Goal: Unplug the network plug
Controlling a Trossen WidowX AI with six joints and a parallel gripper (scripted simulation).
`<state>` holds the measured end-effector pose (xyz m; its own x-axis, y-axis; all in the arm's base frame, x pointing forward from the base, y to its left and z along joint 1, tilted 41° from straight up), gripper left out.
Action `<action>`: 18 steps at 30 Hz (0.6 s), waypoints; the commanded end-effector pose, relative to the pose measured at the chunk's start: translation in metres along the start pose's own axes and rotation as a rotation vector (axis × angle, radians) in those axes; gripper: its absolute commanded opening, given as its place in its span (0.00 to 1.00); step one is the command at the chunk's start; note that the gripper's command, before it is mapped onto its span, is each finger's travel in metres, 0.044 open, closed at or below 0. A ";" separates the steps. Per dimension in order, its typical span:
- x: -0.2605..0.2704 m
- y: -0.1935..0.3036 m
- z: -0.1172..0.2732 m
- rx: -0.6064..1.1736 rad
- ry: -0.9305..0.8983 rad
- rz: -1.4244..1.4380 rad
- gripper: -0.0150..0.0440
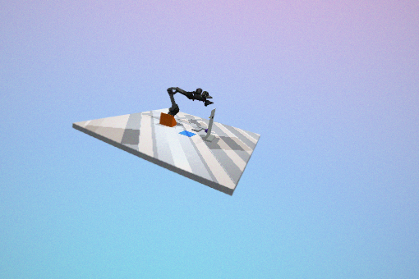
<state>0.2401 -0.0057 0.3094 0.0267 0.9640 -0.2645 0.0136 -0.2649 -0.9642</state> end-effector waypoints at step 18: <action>-0.008 0.067 -0.042 0.045 -0.001 0.213 0.52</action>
<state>0.2776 -0.0270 0.2605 0.0289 0.9031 -0.4285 -0.0250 -0.4279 -0.9035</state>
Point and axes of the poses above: the point midway between the two fingers, 35 mm back from their tips, its own z axis back along the fingers, its own x axis across the jaws, y = z × x, the point moved 8 cm from there along z, back along the fingers, and after that the axes turned 14 degrees about z, right-handed, at the moved point
